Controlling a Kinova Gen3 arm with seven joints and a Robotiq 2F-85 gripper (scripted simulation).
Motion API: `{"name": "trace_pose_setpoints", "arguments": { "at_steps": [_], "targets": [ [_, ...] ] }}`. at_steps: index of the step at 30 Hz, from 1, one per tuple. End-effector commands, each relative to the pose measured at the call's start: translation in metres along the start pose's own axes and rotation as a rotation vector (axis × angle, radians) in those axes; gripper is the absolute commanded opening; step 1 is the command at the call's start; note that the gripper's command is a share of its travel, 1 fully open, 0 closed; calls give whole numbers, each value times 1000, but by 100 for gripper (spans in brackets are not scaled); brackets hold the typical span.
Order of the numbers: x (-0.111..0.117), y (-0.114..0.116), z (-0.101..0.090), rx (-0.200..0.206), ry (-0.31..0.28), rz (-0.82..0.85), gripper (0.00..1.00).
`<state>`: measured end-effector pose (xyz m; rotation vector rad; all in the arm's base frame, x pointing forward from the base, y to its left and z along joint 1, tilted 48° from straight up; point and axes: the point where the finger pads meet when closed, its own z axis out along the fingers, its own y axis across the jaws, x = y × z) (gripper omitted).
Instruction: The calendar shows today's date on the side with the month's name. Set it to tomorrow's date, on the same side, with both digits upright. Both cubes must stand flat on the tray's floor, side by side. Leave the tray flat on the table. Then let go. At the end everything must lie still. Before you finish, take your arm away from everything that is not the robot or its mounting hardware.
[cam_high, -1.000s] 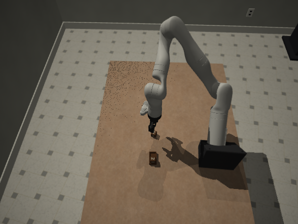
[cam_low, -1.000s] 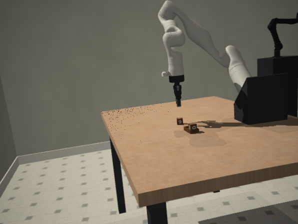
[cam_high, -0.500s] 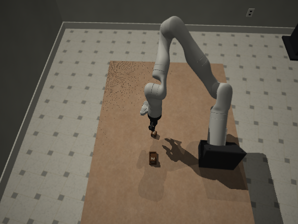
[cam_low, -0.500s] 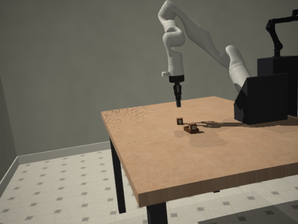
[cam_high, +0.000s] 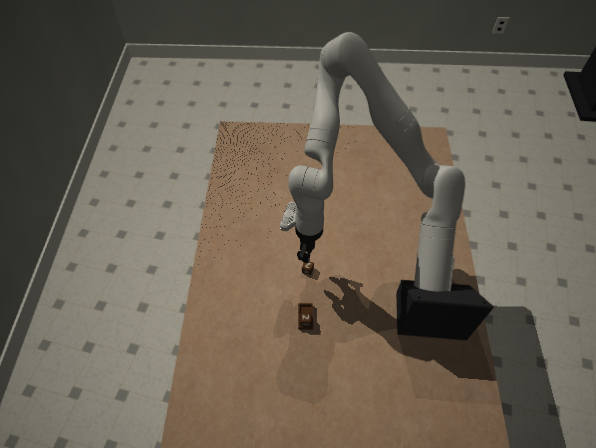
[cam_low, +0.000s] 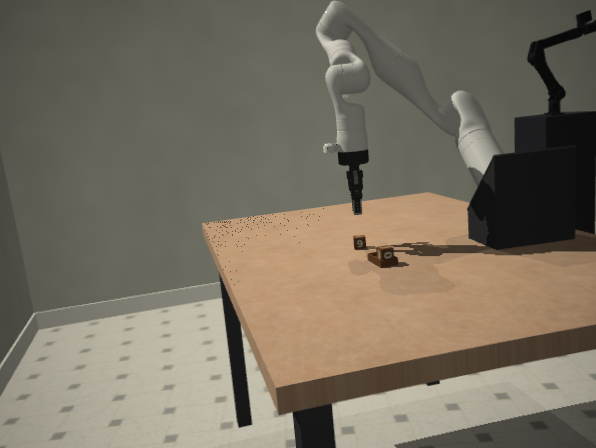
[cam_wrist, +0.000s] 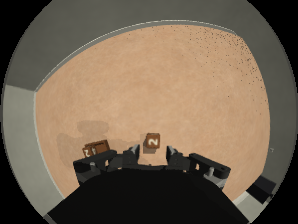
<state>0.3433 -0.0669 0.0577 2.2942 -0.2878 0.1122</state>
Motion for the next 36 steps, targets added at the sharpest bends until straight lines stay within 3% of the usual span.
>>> {"name": "trace_pose_setpoints", "arguments": {
  "at_steps": [1, 15, 36],
  "targets": [
    [0, 0, -1, 1, 1, 0, 46],
    [0, 0, 4, 1, 1, 0, 46],
    [0, 0, 31, 1, 1, 0, 46]
  ]
}}
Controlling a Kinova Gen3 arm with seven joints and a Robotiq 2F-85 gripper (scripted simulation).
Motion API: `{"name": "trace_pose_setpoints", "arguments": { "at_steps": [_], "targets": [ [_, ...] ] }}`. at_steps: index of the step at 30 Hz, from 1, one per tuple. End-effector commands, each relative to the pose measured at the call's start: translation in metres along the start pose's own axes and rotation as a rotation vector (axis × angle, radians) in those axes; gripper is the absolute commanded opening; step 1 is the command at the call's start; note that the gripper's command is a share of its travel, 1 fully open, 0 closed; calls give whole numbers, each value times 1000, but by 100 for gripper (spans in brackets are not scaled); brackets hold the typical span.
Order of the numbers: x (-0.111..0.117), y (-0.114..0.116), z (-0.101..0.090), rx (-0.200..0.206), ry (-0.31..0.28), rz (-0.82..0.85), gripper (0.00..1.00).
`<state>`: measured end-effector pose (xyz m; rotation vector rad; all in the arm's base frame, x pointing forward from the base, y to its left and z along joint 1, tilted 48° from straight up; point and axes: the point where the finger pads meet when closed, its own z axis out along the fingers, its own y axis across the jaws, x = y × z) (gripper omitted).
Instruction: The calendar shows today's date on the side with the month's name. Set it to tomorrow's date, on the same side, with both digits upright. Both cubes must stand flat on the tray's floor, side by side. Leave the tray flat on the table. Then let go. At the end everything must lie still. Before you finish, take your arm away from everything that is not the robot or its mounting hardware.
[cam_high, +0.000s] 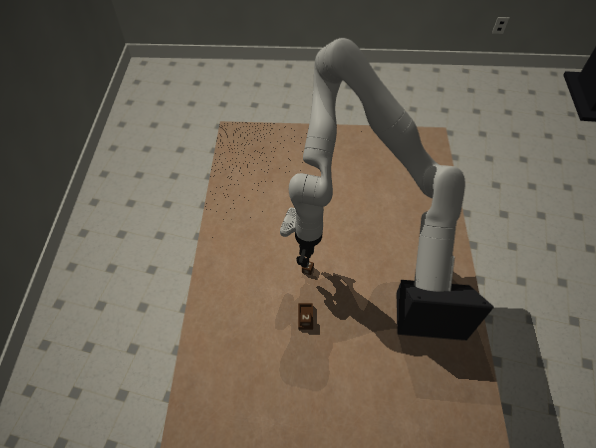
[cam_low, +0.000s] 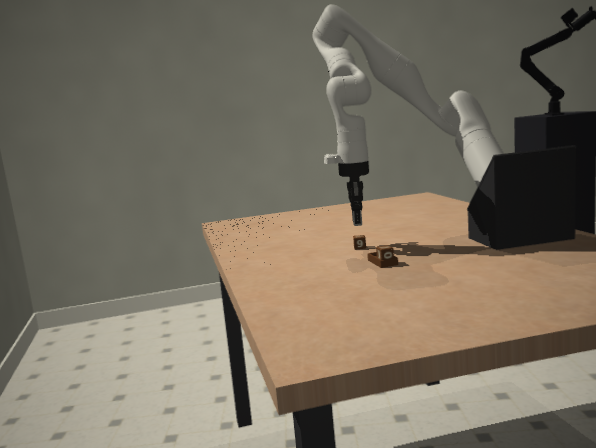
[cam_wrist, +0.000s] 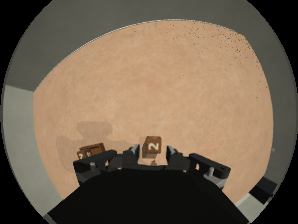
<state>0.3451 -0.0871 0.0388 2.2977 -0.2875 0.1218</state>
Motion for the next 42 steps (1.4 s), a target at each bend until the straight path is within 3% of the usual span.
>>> {"name": "trace_pose_setpoints", "arguments": {
  "at_steps": [1, 19, 42],
  "targets": [
    [-2, 0, 5, -4, -5, -3, 46],
    [-2, 0, 22, -4, -5, -3, 46],
    [-2, 0, 24, -4, -5, -3, 46]
  ]
}}
